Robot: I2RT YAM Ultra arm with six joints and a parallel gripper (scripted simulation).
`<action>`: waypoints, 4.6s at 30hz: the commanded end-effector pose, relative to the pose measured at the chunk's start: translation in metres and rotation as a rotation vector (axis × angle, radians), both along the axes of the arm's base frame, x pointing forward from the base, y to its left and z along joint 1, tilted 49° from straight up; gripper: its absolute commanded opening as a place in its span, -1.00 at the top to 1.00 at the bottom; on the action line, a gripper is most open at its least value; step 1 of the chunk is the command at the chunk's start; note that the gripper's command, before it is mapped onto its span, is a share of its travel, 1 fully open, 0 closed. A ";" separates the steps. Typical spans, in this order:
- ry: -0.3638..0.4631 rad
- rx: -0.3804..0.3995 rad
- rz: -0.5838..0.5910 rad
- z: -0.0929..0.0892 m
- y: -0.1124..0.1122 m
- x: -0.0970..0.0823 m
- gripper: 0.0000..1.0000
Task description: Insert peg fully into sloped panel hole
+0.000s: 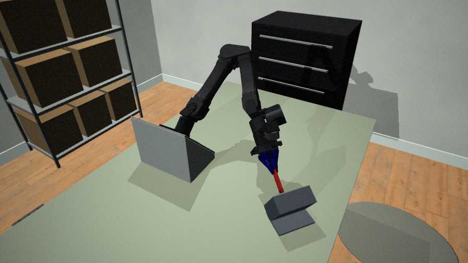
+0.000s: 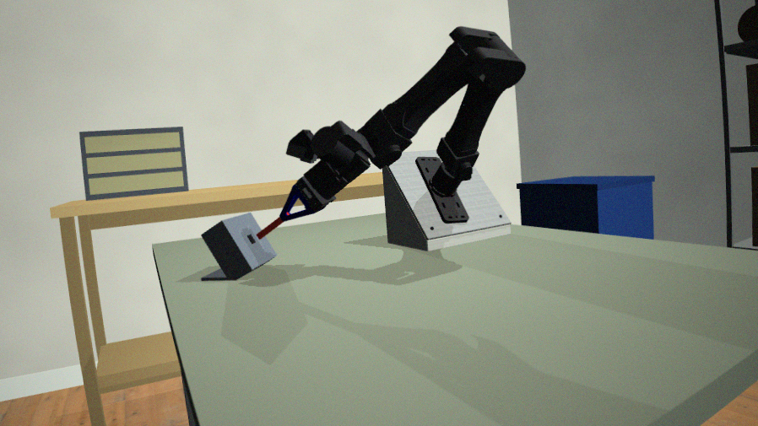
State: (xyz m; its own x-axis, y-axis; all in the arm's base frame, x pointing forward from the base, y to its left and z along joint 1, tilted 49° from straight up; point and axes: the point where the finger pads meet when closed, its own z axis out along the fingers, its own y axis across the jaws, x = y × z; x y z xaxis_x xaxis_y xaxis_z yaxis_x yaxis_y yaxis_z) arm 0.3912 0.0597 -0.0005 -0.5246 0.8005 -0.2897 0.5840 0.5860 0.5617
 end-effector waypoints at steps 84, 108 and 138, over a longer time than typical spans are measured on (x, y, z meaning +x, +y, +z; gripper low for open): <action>-0.063 -0.005 -0.044 0.020 -0.016 -0.008 1.00; -0.064 -0.005 -0.044 0.020 -0.014 0.004 1.00; -0.065 -0.004 -0.044 0.022 -0.012 0.015 1.00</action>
